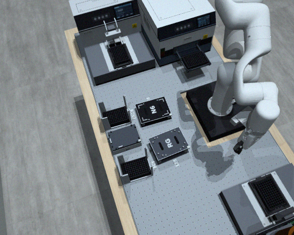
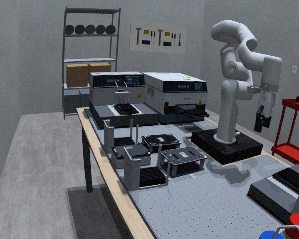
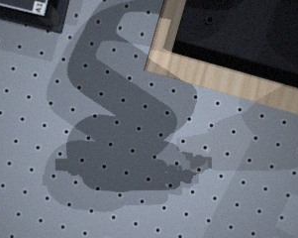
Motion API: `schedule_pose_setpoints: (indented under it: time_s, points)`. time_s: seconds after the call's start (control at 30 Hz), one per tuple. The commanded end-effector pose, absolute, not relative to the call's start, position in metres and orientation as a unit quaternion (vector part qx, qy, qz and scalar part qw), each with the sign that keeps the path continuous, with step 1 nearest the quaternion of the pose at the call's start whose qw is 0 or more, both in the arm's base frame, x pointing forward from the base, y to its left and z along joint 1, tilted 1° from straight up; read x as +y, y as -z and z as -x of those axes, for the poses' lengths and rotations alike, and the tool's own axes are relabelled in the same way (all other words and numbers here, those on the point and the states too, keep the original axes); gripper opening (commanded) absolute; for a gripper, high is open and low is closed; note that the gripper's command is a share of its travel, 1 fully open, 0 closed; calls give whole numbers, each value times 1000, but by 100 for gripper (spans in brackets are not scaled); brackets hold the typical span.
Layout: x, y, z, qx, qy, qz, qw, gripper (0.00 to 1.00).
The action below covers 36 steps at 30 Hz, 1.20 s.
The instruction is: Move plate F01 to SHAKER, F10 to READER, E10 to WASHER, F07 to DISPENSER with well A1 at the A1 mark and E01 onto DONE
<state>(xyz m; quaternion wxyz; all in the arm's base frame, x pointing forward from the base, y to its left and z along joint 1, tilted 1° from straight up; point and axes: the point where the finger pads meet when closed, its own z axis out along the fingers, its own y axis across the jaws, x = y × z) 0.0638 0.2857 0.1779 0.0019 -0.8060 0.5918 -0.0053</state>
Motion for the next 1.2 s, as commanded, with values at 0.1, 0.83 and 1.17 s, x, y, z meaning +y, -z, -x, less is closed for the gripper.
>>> schedule_pose_setpoints:
  time_s: [0.1, 0.83, 1.17]
  points:
    - [296, -179, -44, 595, 6, 803, 4, 100]
    - [344, -178, -16, 632, 5, 775, 4, 100]
    - [369, -178, -13, 662, 5, 749, 5, 100]
